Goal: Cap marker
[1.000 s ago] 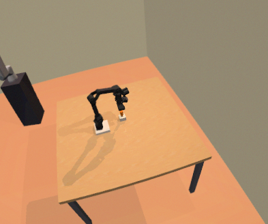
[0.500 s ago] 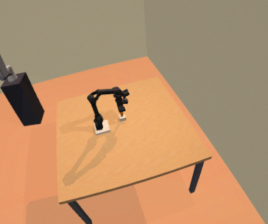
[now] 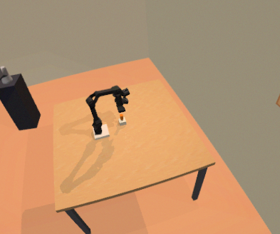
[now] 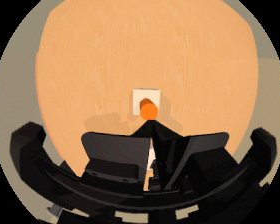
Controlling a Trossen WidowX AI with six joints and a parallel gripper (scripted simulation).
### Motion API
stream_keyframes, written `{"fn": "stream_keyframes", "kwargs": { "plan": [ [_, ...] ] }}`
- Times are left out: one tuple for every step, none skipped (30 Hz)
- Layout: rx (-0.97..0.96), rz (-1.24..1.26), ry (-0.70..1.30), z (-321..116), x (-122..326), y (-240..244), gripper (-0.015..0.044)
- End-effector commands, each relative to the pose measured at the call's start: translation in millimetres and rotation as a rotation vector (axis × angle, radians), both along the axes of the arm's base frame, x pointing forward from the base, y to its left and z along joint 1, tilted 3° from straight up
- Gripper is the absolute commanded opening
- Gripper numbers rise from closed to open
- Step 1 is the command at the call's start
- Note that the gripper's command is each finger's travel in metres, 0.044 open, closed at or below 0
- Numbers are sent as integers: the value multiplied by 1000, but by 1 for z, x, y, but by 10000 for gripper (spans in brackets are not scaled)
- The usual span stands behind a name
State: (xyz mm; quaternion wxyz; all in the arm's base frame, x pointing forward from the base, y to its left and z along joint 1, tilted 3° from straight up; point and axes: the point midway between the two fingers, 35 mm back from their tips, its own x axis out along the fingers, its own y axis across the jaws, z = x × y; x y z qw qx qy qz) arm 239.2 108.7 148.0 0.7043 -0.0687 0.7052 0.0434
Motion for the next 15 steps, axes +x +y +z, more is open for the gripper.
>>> {"fn": "stream_keyframes", "kwargs": {
  "plan": [
    [3, -4, -6, 41, -1, 1, 0],
    [3, -4, -6, 46, -2, 1, 0],
    [3, -4, -6, 48, -2, 1, 0],
    [3, -4, -6, 48, -2, 1, 0],
    [3, -4, -6, 48, -2, 1, 0],
    [3, -4, -6, 48, -2, 1, 0],
    [3, -4, -6, 48, -2, 1, 26],
    [3, -4, -6, 48, -2, 1, 53],
    [3, -4, -6, 48, -2, 1, 79],
    [3, -4, -6, 48, -2, 1, 105],
    [3, -4, -6, 48, -2, 1, 131],
    [3, -4, -6, 48, -2, 1, 158],
    [3, -4, -6, 48, -2, 1, 184],
    [3, -4, -6, 48, -2, 1, 210],
    [3, -4, -6, 48, -2, 1, 236]
  ]
}}
